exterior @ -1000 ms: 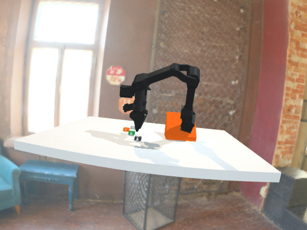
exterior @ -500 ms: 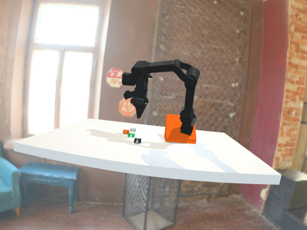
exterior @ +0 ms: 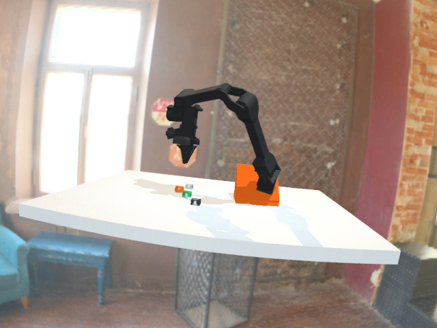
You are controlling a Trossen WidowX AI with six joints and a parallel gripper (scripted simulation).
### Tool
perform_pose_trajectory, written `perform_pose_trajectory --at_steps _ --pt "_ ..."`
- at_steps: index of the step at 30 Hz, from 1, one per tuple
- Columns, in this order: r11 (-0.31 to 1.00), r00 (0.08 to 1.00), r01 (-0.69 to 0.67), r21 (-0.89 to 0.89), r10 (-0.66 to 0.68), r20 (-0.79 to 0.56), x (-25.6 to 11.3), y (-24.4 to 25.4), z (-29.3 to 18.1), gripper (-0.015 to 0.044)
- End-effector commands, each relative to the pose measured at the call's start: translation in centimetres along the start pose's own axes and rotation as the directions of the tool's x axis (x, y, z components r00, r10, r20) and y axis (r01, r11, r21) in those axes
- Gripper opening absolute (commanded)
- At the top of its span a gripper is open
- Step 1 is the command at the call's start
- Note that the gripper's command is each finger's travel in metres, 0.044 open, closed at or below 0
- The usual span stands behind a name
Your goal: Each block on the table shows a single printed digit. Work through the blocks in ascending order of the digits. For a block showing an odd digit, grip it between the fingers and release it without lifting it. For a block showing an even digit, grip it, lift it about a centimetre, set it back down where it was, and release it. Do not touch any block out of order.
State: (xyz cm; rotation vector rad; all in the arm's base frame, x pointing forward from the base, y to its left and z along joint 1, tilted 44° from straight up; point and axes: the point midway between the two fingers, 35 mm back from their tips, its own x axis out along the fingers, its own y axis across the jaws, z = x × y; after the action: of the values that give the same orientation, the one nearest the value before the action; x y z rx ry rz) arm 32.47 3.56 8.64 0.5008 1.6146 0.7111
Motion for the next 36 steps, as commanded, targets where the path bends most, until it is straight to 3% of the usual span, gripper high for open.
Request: perform_pose_trajectory --at_steps 1,6,13,15,20,24,36 --pt "1.000 1.000 0.014 -0.024 -0.014 0.004 -0.2 -4.6 2.0 0.0120" --pt "0.999 1.000 0.019 -0.046 -0.019 -0.006 0.1 -9.5 3.1 0.0120" --pt "0.999 1.000 0.019 -0.048 -0.019 -0.007 0.2 -9.9 3.1 0.0120" --pt "0.999 1.000 0.019 -0.048 -0.019 -0.006 1.3 -10.0 3.3 0.0172" --pt "0.999 1.000 0.016 -0.049 -0.016 -0.006 8.0 -10.0 3.1 0.0304" --pt "0.999 1.000 0.015 -0.049 -0.016 -0.006 8.3 -10.0 3.1 0.0400" --pt "0.999 1.000 0.015 -0.049 -0.015 -0.006 9.9 -10.0 3.1 0.0400"
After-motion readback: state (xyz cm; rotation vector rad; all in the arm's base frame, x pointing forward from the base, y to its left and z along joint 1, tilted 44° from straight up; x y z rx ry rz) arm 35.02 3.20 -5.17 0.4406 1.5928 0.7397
